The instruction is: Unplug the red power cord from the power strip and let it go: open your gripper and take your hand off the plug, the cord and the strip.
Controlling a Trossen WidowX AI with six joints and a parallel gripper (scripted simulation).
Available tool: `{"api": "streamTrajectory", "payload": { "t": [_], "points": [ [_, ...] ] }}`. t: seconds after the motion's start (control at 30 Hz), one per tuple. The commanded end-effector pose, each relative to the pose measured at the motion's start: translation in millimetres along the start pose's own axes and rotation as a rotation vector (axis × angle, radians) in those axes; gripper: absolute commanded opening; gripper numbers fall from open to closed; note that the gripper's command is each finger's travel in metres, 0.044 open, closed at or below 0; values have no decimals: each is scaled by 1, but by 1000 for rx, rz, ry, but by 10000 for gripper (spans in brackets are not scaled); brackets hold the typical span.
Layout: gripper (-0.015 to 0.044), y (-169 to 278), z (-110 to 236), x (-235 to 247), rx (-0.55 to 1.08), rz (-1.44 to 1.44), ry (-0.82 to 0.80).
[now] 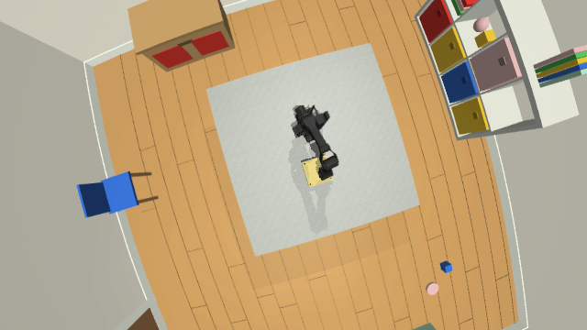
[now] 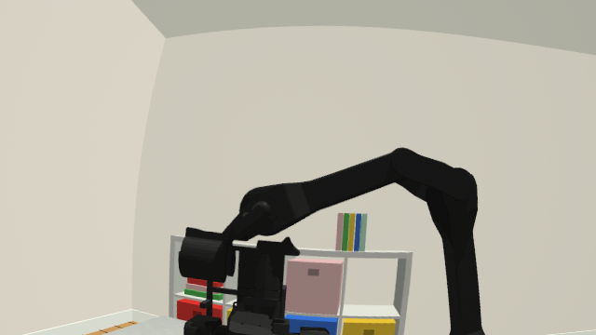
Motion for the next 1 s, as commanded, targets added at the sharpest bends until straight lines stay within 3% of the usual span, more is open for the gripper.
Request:
{"api": "streamTrajectory", "payload": {
  "t": [0.0, 0.23, 0.37, 0.63, 0.97],
  "points": [
    [160, 0, -6, 1, 2, 7, -5],
    [160, 0, -10, 1, 2, 7, -5],
    [55, 0, -8, 0, 0, 0, -1],
    [2, 0, -8, 0, 0, 0, -1],
    [0, -11, -8, -3, -1, 1, -1]
  ]
}}
Point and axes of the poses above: the point midway between the two fingers, 35 mm back from their tips, its own z axis back along the fingers, its own x axis across the jaws, y = z × x, the point moved 10 cm from there along z, back along the fingers, and after that the axes turned 12 degrees about z, right-handed, at the moved point
